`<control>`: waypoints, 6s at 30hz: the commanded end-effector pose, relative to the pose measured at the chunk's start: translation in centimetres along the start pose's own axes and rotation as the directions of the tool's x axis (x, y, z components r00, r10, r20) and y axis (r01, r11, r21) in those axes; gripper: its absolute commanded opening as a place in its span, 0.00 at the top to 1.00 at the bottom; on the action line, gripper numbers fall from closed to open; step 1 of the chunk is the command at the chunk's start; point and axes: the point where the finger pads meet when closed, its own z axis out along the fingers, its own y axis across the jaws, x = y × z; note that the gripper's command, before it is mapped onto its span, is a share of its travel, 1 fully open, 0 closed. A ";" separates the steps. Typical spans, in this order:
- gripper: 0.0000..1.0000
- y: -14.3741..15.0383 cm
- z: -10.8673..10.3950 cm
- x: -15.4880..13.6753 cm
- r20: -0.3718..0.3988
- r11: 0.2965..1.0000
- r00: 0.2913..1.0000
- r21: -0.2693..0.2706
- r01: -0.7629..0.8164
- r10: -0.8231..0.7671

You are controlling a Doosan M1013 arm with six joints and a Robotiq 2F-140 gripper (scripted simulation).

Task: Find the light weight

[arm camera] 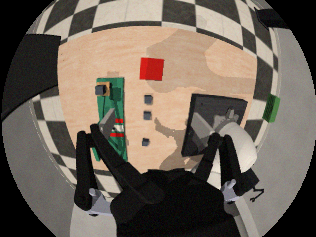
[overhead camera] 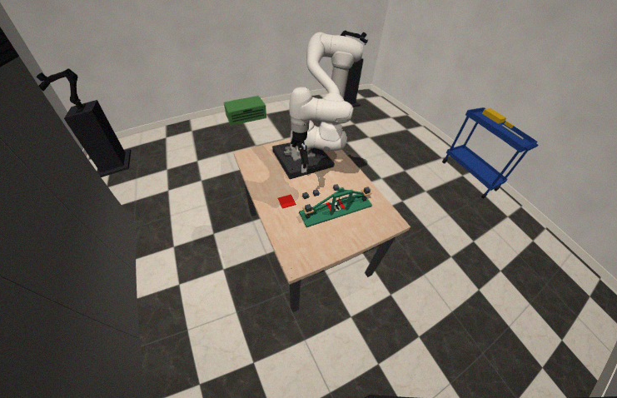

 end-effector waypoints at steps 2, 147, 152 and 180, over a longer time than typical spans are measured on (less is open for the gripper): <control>0.00 0.0 -0.1 0.6 -0.007 1.000 1.000 0.002 0.001 -0.001; 0.65 -17.4 13.9 0.6 -0.007 1.000 1.000 0.002 0.002 -0.002; 0.65 -17.4 14.0 0.6 -0.007 1.000 1.000 0.002 0.002 -0.002; 0.65 -17.4 14.0 0.6 -0.007 1.000 1.000 0.002 0.002 -0.002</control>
